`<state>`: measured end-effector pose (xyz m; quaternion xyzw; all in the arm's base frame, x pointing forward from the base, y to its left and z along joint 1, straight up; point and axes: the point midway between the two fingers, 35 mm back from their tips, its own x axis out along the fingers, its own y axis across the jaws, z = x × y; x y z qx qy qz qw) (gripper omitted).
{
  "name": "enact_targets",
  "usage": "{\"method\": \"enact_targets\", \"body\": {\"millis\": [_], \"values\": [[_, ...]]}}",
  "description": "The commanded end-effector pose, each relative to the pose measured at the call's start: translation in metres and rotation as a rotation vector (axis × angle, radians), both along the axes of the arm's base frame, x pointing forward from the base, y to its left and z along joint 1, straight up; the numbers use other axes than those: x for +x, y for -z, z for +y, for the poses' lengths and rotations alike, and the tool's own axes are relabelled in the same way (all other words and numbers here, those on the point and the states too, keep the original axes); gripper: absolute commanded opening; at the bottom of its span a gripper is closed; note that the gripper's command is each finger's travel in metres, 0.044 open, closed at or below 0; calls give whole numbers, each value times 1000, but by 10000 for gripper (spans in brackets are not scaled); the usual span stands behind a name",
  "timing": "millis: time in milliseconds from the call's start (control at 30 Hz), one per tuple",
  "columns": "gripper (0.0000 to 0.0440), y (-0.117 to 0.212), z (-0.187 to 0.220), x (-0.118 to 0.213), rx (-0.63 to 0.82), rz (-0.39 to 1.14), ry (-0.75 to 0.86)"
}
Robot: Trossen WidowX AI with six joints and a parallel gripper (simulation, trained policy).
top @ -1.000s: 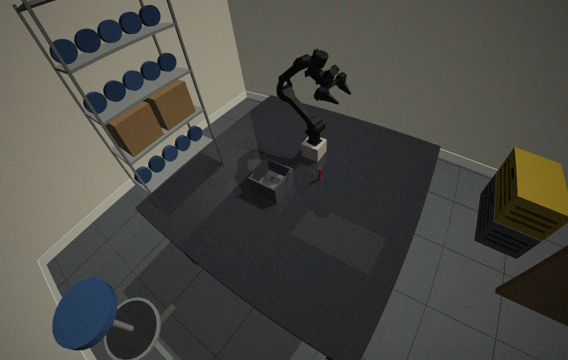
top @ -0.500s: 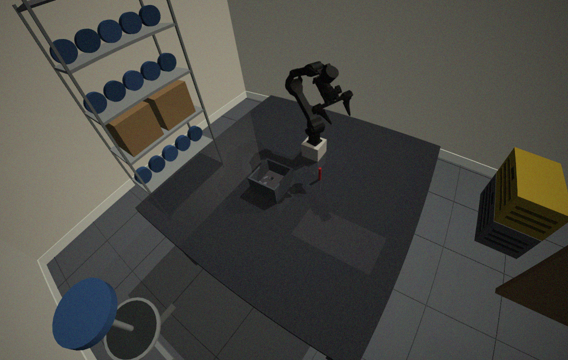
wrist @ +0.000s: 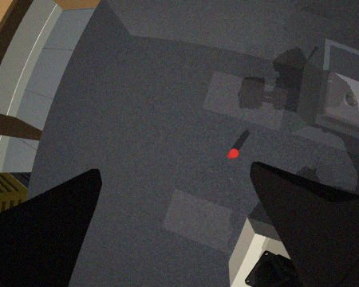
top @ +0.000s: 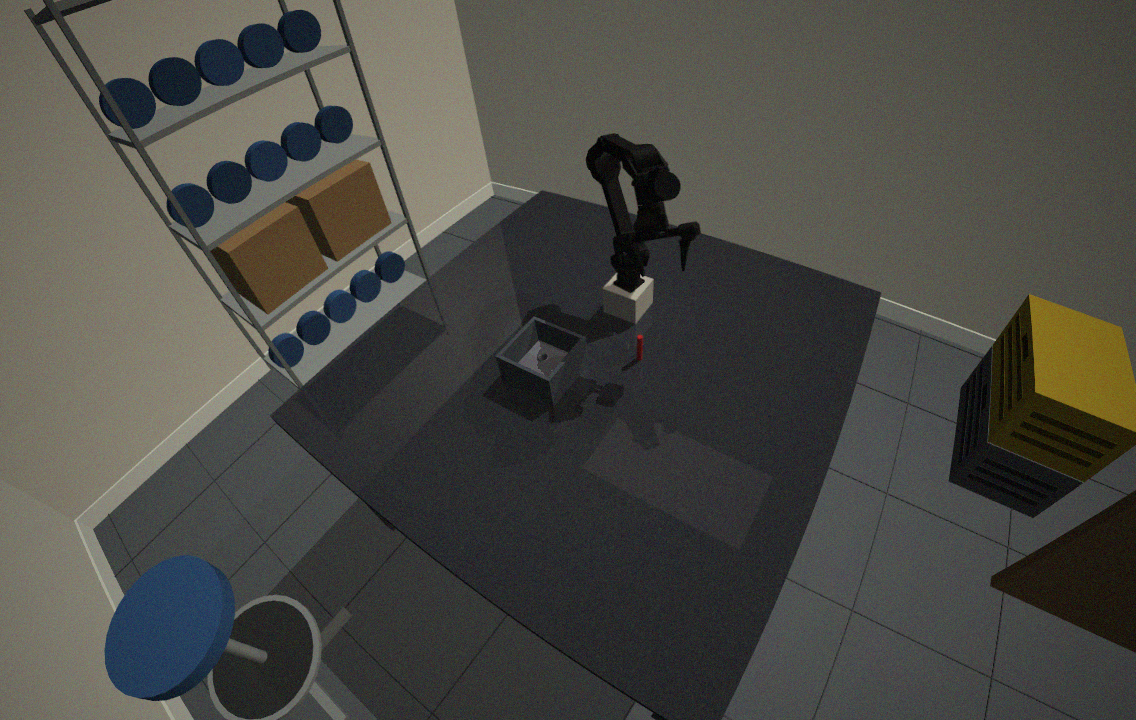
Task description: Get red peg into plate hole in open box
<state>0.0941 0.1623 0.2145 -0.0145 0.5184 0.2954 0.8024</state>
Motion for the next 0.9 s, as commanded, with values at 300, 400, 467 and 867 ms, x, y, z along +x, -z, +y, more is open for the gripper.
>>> {"method": "enact_targets", "body": {"millis": [300, 400, 467, 867], "values": [[440, 55, -17, 29, -141, 191, 396], [440, 68, -21, 33, -171, 233, 487], [440, 77, -24, 36, -191, 261, 547], [440, 131, -35, 47, -295, 412, 914]]}}
